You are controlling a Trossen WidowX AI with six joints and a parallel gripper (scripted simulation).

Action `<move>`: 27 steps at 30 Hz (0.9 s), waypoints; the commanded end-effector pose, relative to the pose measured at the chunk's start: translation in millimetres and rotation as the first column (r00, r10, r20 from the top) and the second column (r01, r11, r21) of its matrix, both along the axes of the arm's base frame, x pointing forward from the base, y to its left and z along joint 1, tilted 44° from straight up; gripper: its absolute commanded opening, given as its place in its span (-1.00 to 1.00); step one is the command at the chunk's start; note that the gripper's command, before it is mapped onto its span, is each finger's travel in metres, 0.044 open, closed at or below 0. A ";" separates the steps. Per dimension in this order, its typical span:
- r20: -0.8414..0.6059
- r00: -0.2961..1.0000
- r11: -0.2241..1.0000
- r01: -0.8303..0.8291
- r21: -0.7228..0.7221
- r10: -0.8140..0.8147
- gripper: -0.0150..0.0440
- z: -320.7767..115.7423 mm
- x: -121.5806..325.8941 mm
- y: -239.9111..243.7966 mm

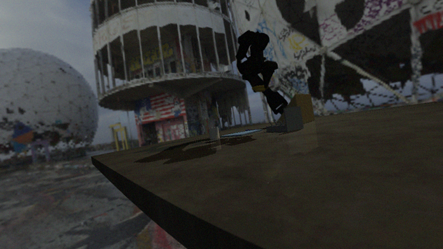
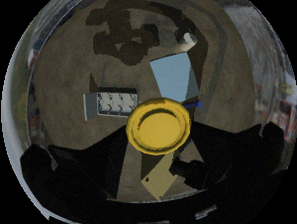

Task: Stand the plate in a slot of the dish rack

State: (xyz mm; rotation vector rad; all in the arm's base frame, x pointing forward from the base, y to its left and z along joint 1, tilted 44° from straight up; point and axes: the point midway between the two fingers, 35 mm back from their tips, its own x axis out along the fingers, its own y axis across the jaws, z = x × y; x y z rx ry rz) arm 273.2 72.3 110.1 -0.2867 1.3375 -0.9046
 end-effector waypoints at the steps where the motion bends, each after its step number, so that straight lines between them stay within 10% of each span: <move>1: 0.029 0.999 0.999 0.036 -0.009 -0.035 -0.49 -3.6 -4.1 3.8; 27: -0.275 0.946 0.899 -0.036 0.436 0.172 -0.49 -66.6 -17.4 -28.2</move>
